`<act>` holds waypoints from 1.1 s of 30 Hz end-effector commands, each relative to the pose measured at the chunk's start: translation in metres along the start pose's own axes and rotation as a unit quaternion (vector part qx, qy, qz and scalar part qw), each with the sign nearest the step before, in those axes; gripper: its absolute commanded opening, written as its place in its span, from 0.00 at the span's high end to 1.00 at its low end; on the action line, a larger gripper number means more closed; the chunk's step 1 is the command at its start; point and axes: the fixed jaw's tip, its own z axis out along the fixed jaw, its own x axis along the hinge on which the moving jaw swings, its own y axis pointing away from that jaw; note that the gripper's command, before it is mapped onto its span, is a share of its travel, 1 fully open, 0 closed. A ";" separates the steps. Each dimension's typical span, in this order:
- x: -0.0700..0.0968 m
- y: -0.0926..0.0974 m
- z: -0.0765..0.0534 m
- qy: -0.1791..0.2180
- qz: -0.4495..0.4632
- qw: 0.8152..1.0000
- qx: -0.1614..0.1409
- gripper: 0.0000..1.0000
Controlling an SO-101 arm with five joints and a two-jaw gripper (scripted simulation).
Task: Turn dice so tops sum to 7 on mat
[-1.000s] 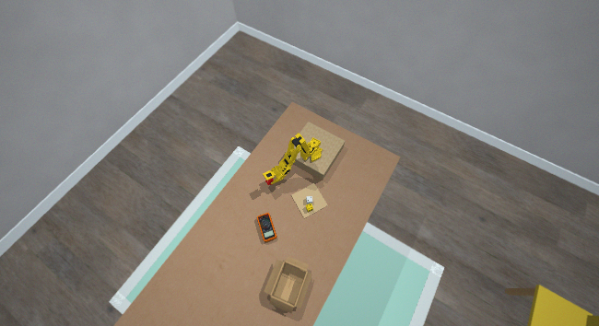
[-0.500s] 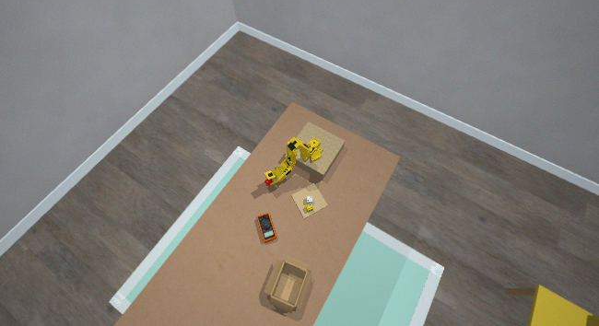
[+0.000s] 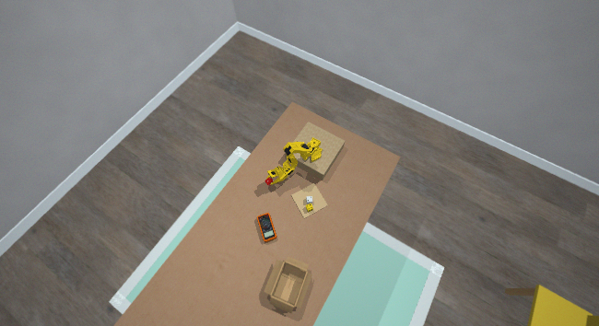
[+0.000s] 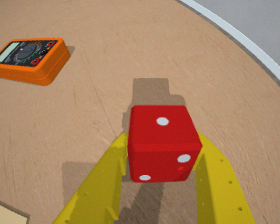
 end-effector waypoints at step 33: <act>0.000 -0.007 -0.005 -0.021 -0.007 1.000 0.013 1.00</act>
